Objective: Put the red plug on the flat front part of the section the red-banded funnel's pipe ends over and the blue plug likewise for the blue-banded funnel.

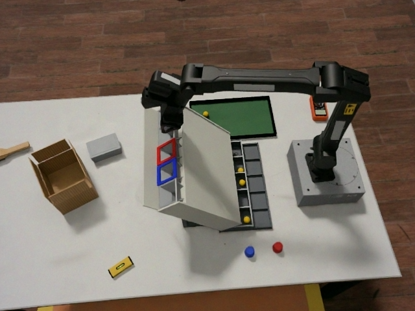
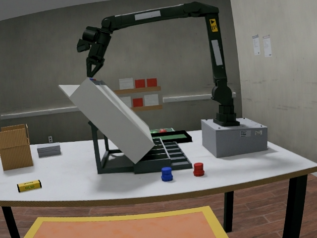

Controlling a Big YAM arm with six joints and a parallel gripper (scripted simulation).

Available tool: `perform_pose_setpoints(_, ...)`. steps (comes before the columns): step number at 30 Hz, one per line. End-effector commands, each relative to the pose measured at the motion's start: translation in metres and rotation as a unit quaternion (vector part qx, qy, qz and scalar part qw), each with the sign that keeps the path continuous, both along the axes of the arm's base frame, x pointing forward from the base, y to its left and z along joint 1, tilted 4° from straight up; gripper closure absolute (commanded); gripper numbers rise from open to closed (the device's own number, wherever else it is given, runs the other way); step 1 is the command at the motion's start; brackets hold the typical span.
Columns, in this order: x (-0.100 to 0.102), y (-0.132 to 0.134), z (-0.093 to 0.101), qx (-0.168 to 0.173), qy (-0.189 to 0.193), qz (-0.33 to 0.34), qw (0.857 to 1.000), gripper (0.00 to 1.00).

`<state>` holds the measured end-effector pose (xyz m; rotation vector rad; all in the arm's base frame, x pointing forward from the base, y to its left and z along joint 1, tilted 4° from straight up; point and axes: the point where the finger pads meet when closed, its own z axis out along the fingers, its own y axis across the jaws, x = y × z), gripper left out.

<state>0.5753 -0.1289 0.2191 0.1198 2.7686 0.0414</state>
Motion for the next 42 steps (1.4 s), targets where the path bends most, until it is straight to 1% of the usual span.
perform_pose_setpoints(1, 0.003, 0.0, 0.015, -0.002, -0.008, 0.0, 1.0, 0.41)
perform_pose_setpoints(12, 0.004, 0.0, 0.039, -0.002, -0.008, 0.0, 1.0, 0.41)
perform_pose_setpoints(42, 0.004, 0.0, 0.04, -0.004, -0.011, 0.002, 1.0, 0.41)
